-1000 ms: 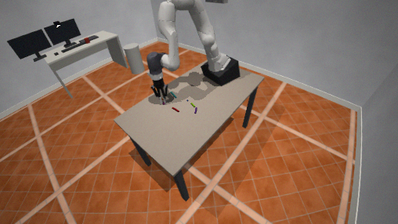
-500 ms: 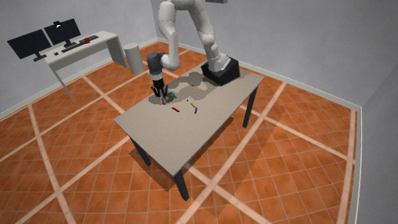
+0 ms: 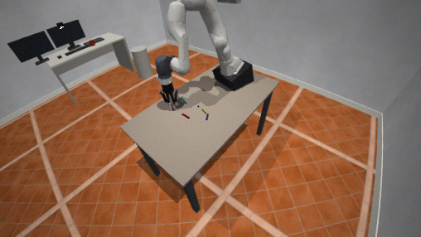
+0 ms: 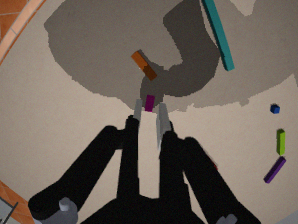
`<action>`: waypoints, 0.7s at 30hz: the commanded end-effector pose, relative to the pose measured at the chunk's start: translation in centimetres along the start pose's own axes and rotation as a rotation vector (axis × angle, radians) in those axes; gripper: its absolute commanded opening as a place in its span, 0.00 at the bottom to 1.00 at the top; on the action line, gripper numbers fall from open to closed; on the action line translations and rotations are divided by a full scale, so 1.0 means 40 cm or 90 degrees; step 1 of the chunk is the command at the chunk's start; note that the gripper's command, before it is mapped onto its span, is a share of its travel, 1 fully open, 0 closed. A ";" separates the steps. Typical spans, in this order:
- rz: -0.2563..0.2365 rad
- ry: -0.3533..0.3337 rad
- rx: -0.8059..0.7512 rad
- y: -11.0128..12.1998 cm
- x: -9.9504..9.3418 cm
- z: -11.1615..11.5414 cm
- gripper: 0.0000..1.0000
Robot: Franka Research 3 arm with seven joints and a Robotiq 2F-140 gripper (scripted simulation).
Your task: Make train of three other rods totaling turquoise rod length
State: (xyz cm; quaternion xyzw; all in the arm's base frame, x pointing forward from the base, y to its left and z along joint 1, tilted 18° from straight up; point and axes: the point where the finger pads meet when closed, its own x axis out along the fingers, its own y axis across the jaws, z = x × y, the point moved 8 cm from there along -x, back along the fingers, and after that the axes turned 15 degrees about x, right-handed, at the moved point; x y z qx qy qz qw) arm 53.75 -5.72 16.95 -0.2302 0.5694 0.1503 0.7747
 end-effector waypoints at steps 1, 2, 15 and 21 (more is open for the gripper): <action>-0.001 -0.002 0.001 0.000 -0.001 0.001 0.15; -0.001 -0.002 0.001 0.000 -0.001 0.001 0.15; -0.001 -0.002 0.001 0.000 0.017 0.001 0.15; -0.001 -0.002 0.001 0.000 0.032 0.001 0.15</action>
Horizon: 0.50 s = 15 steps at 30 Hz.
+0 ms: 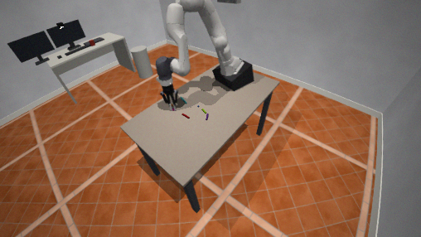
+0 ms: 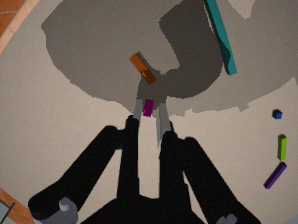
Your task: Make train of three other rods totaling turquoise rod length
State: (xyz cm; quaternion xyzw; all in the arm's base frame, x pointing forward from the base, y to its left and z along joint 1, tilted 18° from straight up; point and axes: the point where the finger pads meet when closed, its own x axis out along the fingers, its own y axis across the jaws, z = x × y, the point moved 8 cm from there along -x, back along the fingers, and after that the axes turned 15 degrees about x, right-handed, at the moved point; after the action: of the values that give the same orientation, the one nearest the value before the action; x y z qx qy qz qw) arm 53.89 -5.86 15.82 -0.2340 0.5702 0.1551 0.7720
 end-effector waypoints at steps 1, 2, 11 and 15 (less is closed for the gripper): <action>-0.004 -0.004 0.009 0.000 0.006 0.007 0.15; -0.004 -0.004 0.009 -0.001 0.008 0.007 0.15; -0.004 -0.004 0.009 -0.001 0.013 0.007 0.15; -0.004 -0.004 0.009 -0.001 0.013 0.007 0.15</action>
State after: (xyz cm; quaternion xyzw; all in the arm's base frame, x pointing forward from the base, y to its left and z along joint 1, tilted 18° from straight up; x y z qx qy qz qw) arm 54.10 -5.84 15.32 -0.2330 0.5699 0.1529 0.7730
